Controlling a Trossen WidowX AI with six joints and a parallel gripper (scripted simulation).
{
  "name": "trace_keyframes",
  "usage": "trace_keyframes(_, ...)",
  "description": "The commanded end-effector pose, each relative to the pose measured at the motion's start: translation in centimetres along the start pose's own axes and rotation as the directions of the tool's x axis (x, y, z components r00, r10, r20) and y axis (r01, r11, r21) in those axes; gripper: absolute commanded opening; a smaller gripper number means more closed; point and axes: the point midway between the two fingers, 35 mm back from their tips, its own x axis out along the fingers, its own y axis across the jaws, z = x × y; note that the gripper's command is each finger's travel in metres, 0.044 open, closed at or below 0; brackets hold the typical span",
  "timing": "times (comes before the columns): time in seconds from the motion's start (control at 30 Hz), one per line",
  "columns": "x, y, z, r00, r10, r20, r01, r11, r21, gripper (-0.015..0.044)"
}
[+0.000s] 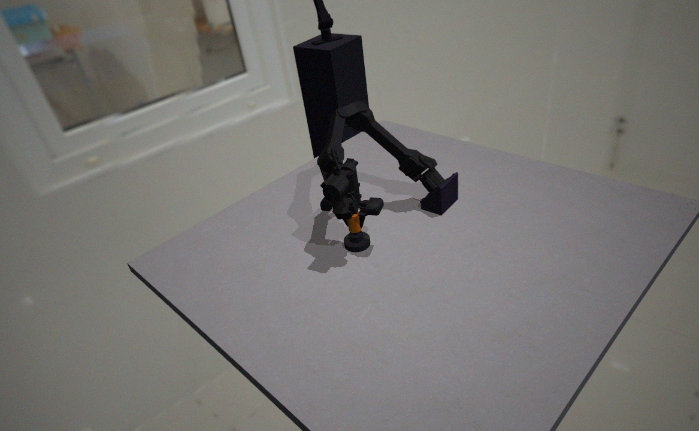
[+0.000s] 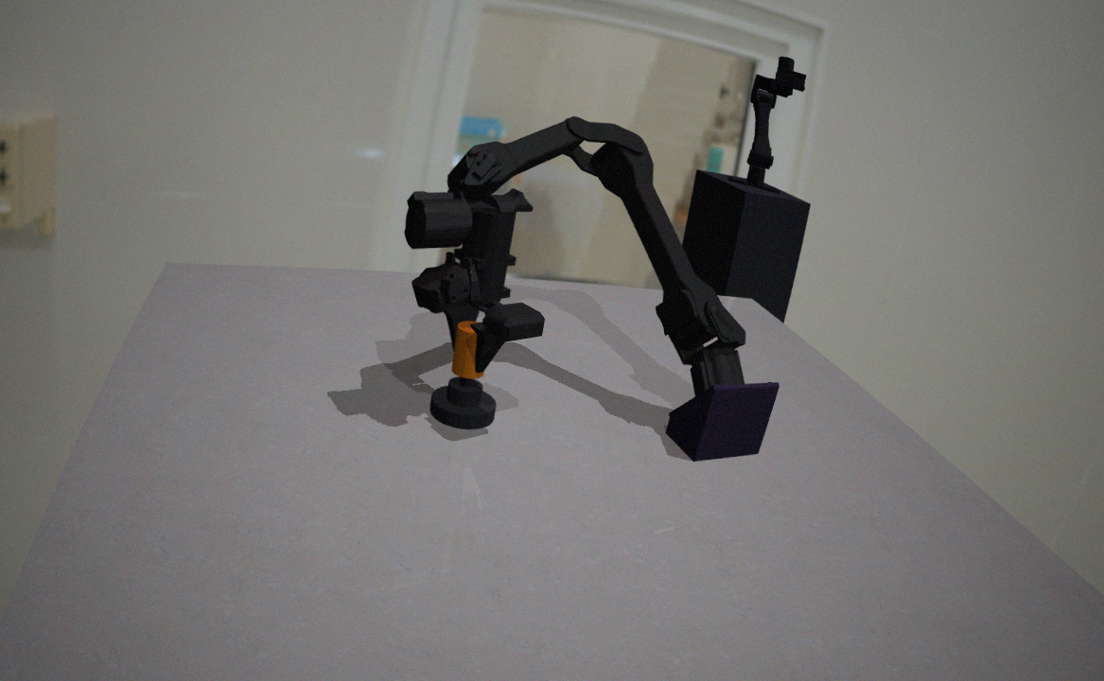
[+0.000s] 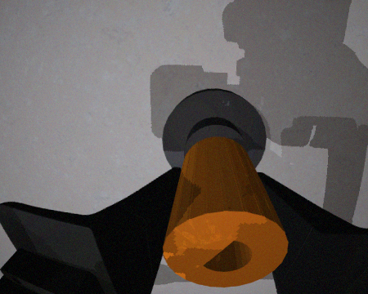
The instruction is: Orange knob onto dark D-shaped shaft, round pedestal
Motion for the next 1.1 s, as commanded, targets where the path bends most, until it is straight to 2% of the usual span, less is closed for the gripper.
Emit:
trace_keyframes(0.0, -0.09, -0.05, 0.11, 1.0, -0.002, 0.002, 0.002, 1.0, -0.004, 0.0)
trace_keyframes(0.2, -0.41, -0.15, 0.12, 1.0, -0.002, 0.002, 0.002, 1.0, -0.029, 0.0)
trace_keyframes(0.4, -0.3, -0.17, 0.01, 1.0, -0.002, 0.002, 0.002, 0.978, -0.209, 0.0)
trace_keyframes(1.07, 0.04, -0.05, 0.08, 1.0, -0.002, 0.002, 0.002, 0.977, -0.211, 0.0)
